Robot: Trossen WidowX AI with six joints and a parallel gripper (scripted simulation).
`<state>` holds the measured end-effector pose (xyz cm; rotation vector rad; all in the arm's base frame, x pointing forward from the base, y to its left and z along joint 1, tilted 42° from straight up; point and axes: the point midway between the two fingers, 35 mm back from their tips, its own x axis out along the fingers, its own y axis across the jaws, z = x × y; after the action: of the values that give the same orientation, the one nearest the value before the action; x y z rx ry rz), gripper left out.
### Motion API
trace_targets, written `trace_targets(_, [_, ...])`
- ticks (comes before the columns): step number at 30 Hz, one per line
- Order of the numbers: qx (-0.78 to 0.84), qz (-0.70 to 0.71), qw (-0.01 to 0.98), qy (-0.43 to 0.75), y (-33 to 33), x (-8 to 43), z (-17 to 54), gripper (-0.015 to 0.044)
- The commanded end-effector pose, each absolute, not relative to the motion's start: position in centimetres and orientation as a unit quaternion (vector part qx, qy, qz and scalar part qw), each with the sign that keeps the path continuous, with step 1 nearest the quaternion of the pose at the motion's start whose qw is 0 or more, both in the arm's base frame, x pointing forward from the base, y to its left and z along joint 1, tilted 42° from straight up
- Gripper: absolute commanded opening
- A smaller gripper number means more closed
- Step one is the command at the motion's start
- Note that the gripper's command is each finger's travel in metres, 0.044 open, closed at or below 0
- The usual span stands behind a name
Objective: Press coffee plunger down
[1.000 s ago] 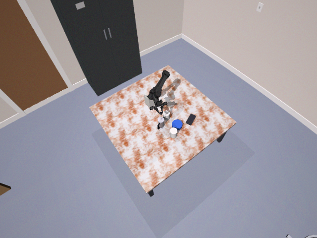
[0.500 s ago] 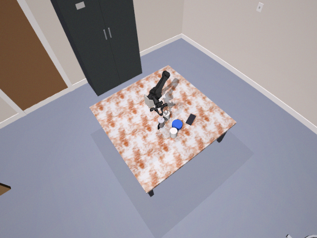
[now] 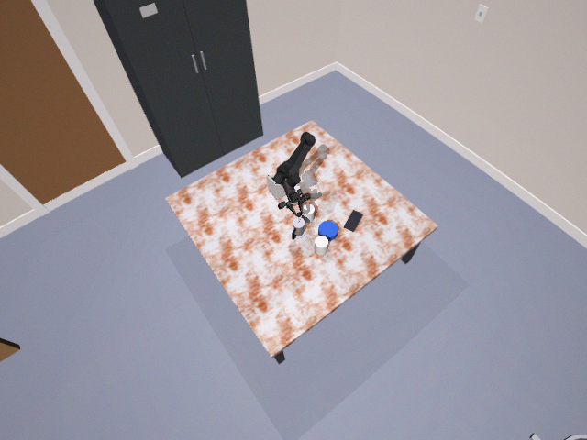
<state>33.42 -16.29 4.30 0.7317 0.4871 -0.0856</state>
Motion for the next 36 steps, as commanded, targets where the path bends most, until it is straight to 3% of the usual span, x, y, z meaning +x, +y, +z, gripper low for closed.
trace_targets(1, [0.373,-0.033,0.888,0.269,-14.1,32.8,1.7,0.0121])
trace_targets(36, [0.374,-0.032,0.888,0.265,-12.4,35.1,-0.7,0.0121])
